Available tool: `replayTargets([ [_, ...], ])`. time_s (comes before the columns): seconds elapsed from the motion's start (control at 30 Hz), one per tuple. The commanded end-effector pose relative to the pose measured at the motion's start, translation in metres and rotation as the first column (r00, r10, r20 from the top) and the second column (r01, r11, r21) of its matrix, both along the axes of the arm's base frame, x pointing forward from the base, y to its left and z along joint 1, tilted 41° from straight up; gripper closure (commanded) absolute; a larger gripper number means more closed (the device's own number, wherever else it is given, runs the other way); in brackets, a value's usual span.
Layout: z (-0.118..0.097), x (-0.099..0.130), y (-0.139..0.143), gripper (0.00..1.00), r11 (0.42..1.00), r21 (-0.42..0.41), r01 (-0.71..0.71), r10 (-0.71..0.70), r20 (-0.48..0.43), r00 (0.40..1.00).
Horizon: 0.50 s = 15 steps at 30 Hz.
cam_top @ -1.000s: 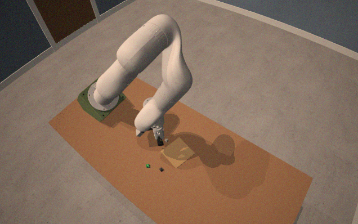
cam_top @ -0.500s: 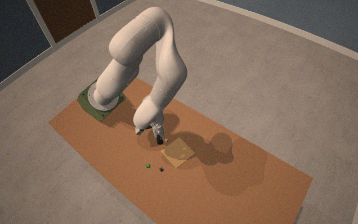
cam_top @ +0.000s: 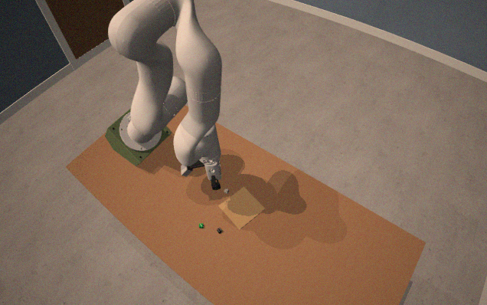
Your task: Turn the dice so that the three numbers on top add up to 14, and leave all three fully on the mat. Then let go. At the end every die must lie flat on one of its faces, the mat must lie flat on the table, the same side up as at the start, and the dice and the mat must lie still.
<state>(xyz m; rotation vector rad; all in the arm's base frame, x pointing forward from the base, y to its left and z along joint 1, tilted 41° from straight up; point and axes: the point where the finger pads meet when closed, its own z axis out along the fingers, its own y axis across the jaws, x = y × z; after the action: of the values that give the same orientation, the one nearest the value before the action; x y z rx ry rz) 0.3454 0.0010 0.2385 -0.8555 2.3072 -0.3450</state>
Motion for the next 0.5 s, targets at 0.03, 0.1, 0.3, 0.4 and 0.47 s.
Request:
replayTargets([
  [0.03,0.01,-0.009,0.0,0.0,1.0,-0.008,0.006,-0.006,-0.005,1.0],
  [0.1,0.013,-0.011,0.0,0.0,1.0,-0.009,0.006,-0.006,-0.005,1.0],
  [0.3,0.019,-0.016,0.0,0.0,1.0,-0.009,0.006,-0.006,-0.005,1.0],
  [0.4,0.021,-0.018,0.0,0.0,1.0,-0.009,0.006,-0.006,-0.005,1.0],
  [0.47,0.023,-0.019,0.0,0.0,1.0,-0.009,0.006,-0.006,-0.005,1.0],
])
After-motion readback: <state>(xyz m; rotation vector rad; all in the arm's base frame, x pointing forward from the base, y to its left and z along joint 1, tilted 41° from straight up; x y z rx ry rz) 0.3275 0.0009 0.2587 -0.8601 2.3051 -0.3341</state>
